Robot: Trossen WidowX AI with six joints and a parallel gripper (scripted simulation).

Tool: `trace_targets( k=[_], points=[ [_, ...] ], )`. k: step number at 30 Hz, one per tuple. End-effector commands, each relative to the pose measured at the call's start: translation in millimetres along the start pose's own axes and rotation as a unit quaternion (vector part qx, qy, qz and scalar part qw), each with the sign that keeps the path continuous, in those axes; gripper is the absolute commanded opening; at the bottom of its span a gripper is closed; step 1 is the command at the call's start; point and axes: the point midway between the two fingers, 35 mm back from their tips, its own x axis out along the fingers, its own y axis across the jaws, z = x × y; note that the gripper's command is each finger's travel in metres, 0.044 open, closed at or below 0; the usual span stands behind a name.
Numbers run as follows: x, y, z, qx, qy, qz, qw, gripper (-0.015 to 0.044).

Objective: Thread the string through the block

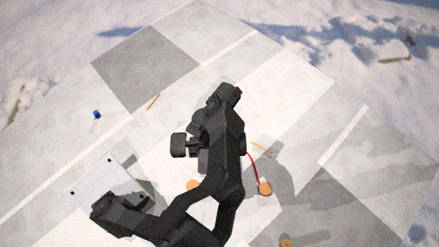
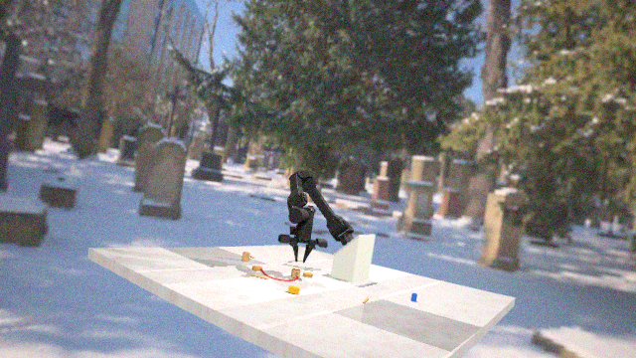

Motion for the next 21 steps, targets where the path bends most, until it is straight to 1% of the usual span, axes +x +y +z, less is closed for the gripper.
trace_targets(
  k=[1,4,6,8,11,13,16,18,21],
  points=[
    [-29.4,3.6,0.2,0.009,0.01,0.006,1.0,0.0125],
    [-24.4,3.5,-2.7,0.004,0.012,0.011,1.0,0.0125],
    [-24.4,3.7,-1.5,-0.028,0.011,0.011,0.999,0.0125],
    [-24.6,4.0,1.9,-0.115,0.01,0.012,0.993,0.0125],
    [-24.8,4.5,7.4,-0.256,0.007,0.012,0.966,0.0125],
    [-24.9,4.7,11.1,-0.348,0.006,0.013,0.937,0.0125],
    [-25.1,5.0,16.6,-0.479,0.003,0.013,0.878,0.0125],
    [-25.1,5.2,20.3,-0.56,0.002,0.012,0.828,0.0125],
    [-25.2,5.2,25.8,-0.673,0.0,0.012,0.739,0.0125]
  ],
)
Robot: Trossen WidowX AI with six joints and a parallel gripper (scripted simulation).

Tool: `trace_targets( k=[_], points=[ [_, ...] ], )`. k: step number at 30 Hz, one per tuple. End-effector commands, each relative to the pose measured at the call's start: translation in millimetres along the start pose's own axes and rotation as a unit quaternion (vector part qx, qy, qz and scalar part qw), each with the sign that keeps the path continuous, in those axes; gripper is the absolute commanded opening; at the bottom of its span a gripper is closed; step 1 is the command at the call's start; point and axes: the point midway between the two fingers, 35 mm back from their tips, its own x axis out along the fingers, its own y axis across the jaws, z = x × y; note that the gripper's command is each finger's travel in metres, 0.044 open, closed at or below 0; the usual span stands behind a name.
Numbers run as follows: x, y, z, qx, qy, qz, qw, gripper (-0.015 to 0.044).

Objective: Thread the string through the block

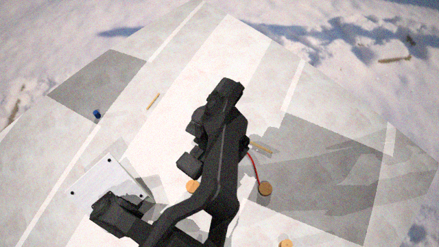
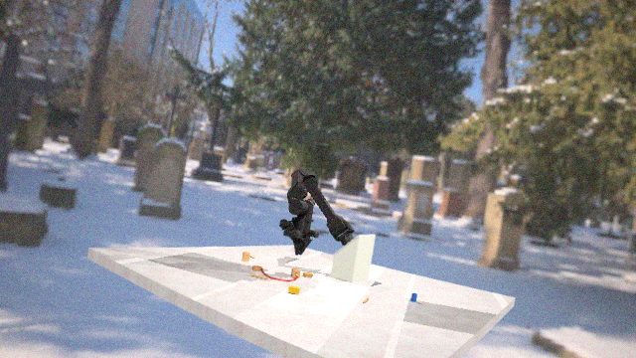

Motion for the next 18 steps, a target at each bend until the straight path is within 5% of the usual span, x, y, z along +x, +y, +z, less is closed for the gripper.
trace_targets(
  k=[1,6,18],
  points=[
    [1.2,-16.4,10.7,-0.331,0.0,-0.008,0.944,0.0125],
    [0.9,-23.6,16.2,-0.537,0.002,-0.009,0.843,0.0125],
    [0.6,-35.5,24.5,-0.81,0.007,-0.01,0.587,0.0125]
  ],
)
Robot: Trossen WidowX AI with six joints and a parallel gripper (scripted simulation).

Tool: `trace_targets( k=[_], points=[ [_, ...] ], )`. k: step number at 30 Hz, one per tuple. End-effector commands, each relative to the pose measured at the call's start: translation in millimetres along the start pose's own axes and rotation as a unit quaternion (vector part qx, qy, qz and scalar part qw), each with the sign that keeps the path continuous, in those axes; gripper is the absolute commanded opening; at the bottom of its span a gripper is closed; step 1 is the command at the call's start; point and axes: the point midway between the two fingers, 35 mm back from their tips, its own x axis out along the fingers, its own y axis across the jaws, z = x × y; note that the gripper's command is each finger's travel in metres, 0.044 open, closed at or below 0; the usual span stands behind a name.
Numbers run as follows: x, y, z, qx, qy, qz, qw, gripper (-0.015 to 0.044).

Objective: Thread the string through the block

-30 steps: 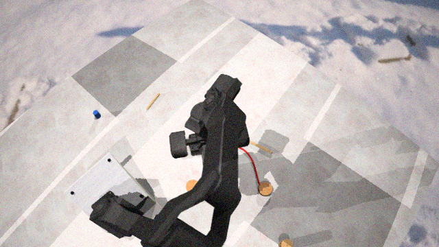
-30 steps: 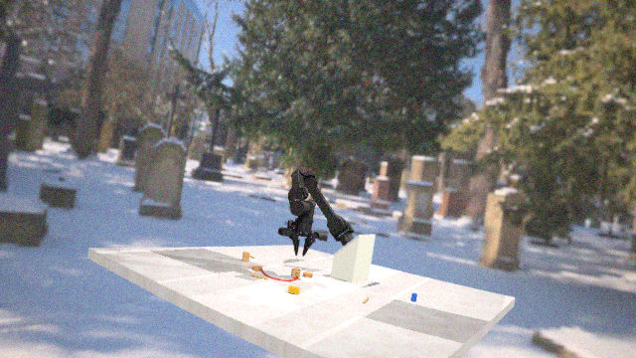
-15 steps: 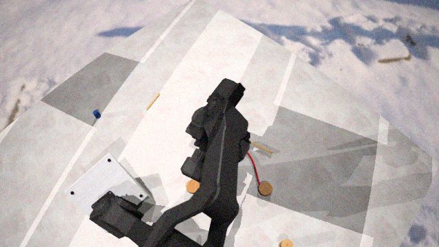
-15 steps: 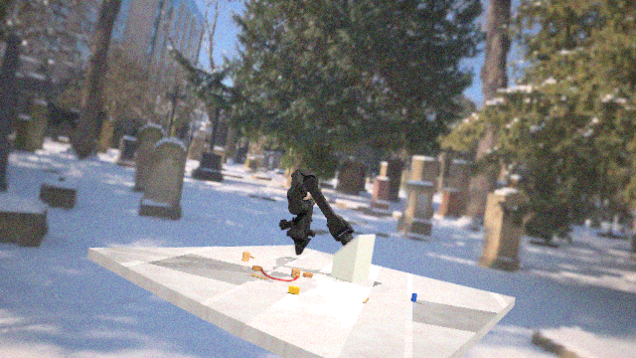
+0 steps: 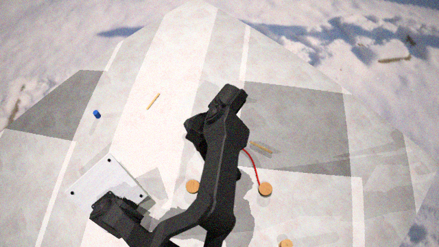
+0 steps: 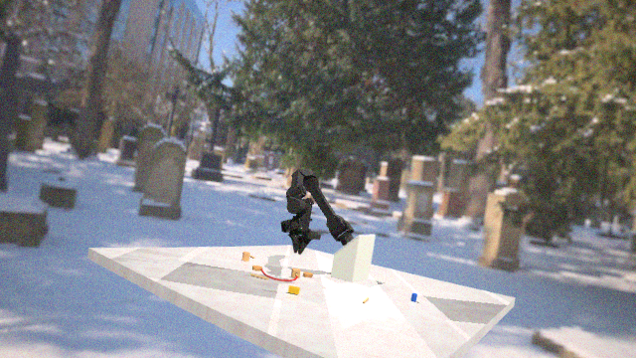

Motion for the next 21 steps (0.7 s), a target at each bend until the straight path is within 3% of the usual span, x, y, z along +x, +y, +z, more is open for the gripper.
trace_targets(
  k=[1,7,21],
  points=[
    [2.9,-21.7,-16.4,-0.399,0.012,-0.006,0.917,0.0125],
    [2.8,-25.8,-19.0,-0.533,0.014,-0.004,0.846,0.0125],
    [2.8,-25.8,-19.0,-0.533,0.014,-0.004,0.846,0.0125]
  ],
)
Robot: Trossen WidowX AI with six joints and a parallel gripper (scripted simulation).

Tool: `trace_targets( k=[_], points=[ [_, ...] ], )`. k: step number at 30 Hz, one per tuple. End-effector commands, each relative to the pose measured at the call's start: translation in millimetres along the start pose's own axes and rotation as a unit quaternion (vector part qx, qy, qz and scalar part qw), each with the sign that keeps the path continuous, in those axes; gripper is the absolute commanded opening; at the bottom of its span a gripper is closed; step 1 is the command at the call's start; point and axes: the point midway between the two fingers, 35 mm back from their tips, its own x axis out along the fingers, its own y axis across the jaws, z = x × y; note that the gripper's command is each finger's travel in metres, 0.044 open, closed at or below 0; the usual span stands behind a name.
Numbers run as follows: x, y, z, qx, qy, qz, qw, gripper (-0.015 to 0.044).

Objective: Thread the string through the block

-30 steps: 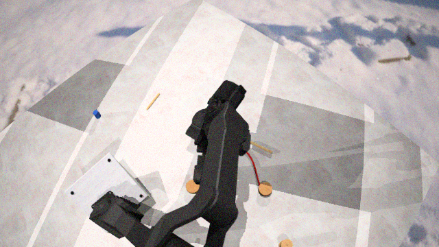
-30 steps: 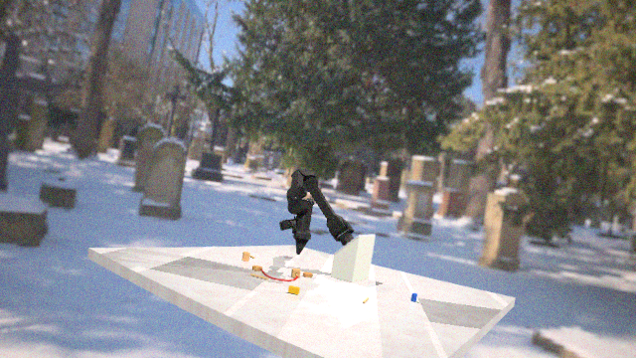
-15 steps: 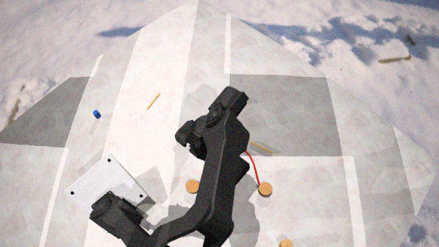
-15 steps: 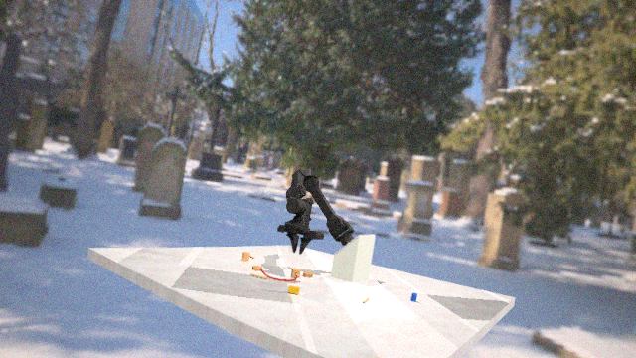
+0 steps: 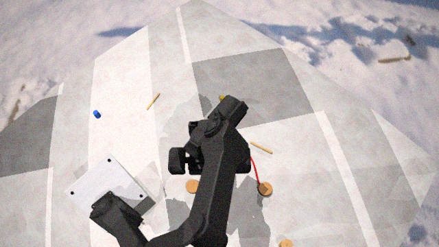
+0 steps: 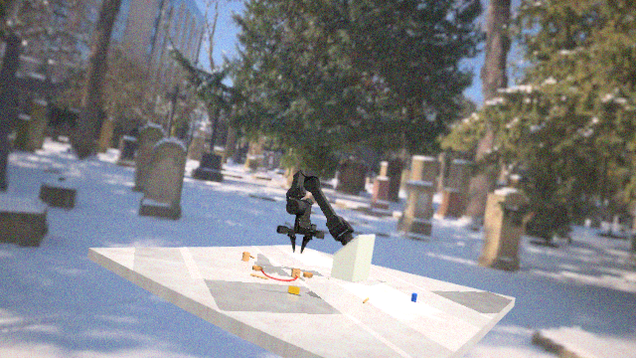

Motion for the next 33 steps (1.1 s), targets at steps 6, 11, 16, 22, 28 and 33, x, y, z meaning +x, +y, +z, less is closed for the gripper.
trace_targets(
  k=[6,11,16,22,28,33],
  points=[
    [6.4,0.7,-2.6,-0.011,0.003,0.0,1.0,0.0125],
    [14.6,0.4,-1.6,-0.011,0.003,0.0,1.0,0.0125],
    [22.9,0.1,-0.9,-0.011,0.002,0.001,1.0,0.0125],
    [32.8,-0.2,-0.4,-0.011,0.002,0.001,1.0,0.0125],
    [42.5,-0.3,-0.4,-0.011,0.002,0.001,1.0,0.0125],
    [50.6,-0.3,-0.7,-0.011,0.002,0.0,1.0,0.0125]
  ],
)
